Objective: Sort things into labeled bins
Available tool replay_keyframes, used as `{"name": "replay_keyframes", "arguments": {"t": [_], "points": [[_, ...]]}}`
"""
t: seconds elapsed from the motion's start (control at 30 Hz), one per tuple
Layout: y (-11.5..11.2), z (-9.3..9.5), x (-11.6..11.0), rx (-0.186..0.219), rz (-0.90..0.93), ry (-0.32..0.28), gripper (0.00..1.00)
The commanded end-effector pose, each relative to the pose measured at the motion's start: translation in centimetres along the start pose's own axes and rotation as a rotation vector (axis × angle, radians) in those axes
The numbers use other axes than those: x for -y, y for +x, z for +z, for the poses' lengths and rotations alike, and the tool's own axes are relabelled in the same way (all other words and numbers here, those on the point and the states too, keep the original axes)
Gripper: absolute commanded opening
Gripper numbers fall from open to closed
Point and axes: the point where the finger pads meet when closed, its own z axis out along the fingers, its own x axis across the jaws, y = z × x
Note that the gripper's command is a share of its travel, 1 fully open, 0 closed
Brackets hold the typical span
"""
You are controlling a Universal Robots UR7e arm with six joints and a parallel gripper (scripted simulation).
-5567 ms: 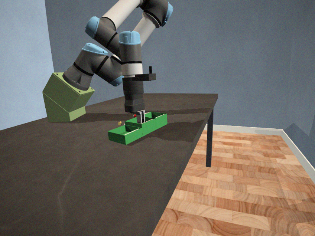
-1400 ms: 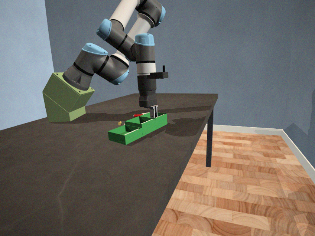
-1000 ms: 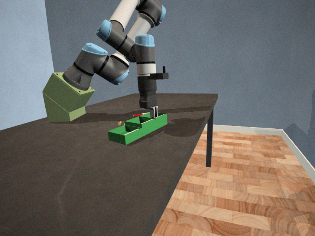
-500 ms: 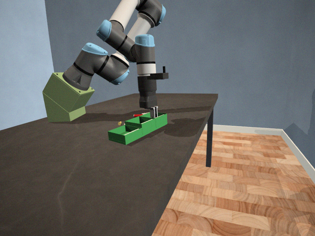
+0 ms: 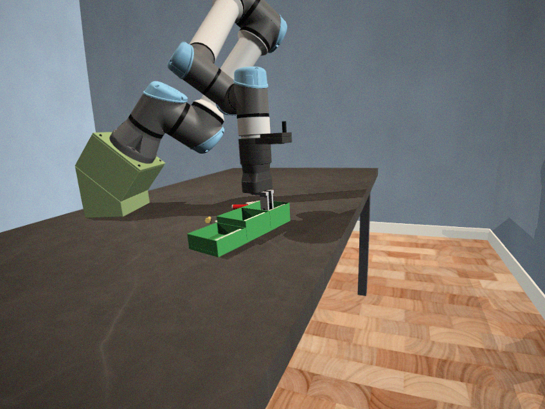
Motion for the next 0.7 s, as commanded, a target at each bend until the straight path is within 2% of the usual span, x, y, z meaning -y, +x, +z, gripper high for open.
{"name": "replay_keyframes", "arguments": {"t": [0.0,0.2,0.67], "points": [[0.0,0.0,0.0,0.0,0.0,0.001,0.31],[0.0,-0.1,0.0,0.0,-0.001,0.001,0.31],[0.0,-2.0,0.0,0.0,-0.001,0.001,0.31]]}}
